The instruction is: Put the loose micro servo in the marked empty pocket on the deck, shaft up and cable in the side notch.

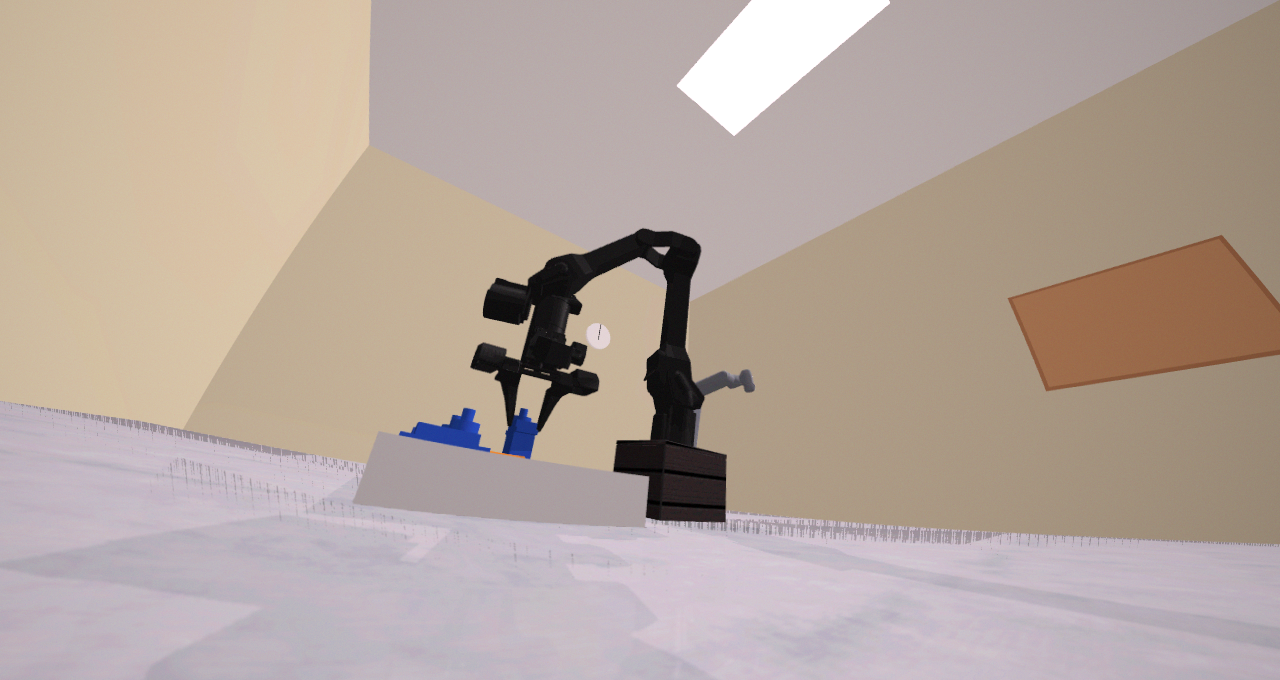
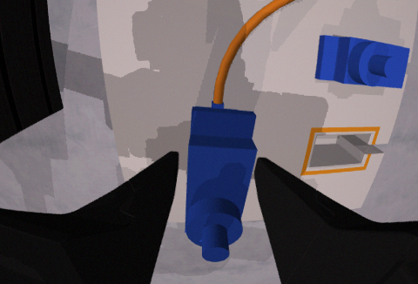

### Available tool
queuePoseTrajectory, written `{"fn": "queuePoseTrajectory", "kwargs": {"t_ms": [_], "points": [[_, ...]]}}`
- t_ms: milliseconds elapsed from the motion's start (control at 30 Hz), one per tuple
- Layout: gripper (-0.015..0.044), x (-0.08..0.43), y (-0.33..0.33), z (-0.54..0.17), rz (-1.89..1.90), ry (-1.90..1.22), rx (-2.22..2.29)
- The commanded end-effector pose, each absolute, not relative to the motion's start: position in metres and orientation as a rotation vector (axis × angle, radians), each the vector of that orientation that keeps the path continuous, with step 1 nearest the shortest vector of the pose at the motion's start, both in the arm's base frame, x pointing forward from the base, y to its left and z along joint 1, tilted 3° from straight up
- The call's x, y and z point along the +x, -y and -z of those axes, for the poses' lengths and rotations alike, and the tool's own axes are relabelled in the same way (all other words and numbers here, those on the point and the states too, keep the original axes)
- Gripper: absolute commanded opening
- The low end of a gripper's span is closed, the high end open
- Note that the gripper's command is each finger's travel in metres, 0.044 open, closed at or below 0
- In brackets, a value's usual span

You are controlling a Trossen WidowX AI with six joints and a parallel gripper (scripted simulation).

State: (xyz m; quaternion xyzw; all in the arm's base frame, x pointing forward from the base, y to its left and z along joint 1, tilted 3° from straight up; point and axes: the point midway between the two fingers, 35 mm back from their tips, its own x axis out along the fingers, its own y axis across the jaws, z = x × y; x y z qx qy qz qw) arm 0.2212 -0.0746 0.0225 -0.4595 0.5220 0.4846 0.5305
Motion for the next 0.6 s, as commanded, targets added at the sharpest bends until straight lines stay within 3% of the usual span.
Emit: {"fn": "queuePoseTrajectory", "kwargs": {"t_ms": [0, 133, 233, 567], "points": [[0.0092, 0.222, 0.074, -0.022, -1.16, -1.241, -1.098], [0.0065, 0.222, 0.074, -0.022, -1.16, -1.241, -1.098], [0.0, 0.222, 0.074, -0.027, -1.16, -1.241, -1.098], [0.0, 0.216, 0.073, -0.052, -1.161, -1.241, -1.098]]}}
